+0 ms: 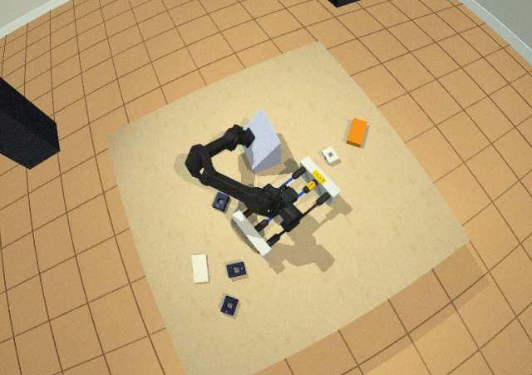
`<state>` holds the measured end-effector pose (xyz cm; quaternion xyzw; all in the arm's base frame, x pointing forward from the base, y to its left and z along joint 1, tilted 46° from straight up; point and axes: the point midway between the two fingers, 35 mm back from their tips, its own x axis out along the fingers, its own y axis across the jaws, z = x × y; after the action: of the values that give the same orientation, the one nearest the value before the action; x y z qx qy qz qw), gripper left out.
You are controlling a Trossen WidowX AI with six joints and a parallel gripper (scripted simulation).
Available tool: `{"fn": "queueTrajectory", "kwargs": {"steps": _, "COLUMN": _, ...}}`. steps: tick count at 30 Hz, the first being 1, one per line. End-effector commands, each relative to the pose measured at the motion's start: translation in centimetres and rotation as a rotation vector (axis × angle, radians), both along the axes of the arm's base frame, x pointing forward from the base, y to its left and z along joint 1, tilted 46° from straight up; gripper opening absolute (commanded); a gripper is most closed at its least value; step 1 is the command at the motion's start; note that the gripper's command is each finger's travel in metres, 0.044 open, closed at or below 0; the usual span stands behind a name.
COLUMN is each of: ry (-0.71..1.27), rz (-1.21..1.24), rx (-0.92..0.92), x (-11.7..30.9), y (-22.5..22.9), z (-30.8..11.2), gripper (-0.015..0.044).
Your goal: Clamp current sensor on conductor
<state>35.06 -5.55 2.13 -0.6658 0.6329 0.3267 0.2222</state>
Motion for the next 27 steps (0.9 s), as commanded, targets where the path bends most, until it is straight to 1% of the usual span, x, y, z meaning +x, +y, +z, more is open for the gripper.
{"fn": "queueTrajectory", "kwargs": {"steps": 1, "ry": -0.002, "rz": 0.002, "rx": 0.0, "x": 0.0, "y": 0.0, "z": 0.0, "gripper": 0.0}}
{"fn": "queueTrajectory", "kwargs": {"steps": 15, "ry": -0.122, "rz": 0.129, "rx": 0.024, "x": 0.2, "y": 1.2, "z": 1.1, "gripper": 0.0}}
{"fn": "queueTrajectory", "kwargs": {"steps": 27, "ry": -0.123, "rz": 0.131, "rx": 0.024, "x": 0.2, "y": 1.2, "z": 1.1, "gripper": 0.0}}
